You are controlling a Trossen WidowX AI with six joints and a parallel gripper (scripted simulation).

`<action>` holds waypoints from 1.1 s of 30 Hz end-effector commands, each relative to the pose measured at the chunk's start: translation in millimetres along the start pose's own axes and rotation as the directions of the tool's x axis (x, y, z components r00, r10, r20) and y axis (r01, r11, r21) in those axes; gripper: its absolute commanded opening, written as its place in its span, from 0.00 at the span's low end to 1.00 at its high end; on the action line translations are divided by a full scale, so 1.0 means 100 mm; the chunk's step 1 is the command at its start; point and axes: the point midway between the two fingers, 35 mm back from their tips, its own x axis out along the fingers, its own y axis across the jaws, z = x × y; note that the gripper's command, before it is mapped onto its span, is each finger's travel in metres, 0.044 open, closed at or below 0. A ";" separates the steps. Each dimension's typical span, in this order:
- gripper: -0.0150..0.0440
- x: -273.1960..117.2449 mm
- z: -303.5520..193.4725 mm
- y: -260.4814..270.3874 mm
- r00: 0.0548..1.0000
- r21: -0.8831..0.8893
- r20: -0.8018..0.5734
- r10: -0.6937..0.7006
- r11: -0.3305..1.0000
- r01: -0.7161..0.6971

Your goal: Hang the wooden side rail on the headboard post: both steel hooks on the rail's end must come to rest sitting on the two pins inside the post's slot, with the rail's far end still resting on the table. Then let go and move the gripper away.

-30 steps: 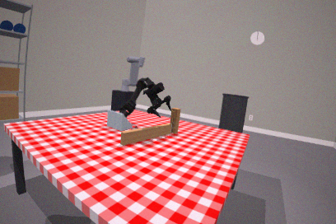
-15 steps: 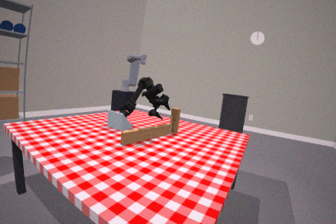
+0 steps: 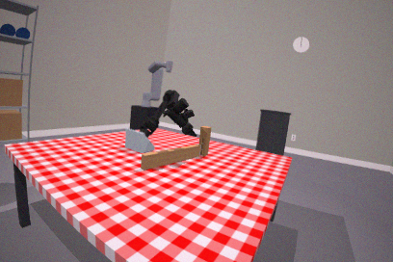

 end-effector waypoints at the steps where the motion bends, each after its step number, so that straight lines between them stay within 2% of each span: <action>1: 1.00 -0.01 -0.01 0.00 1.000 -0.136 0.012 0.022 0.991 -0.020; 25: 1.00 -0.01 -0.01 0.00 1.000 -0.120 0.009 0.019 0.993 -0.017; 29: 1.00 0.04 0.05 -0.16 0.997 0.187 -0.063 -0.051 0.980 0.062; 33: 1.00 0.08 0.09 -0.30 0.979 0.517 -0.167 -0.121 0.834 0.191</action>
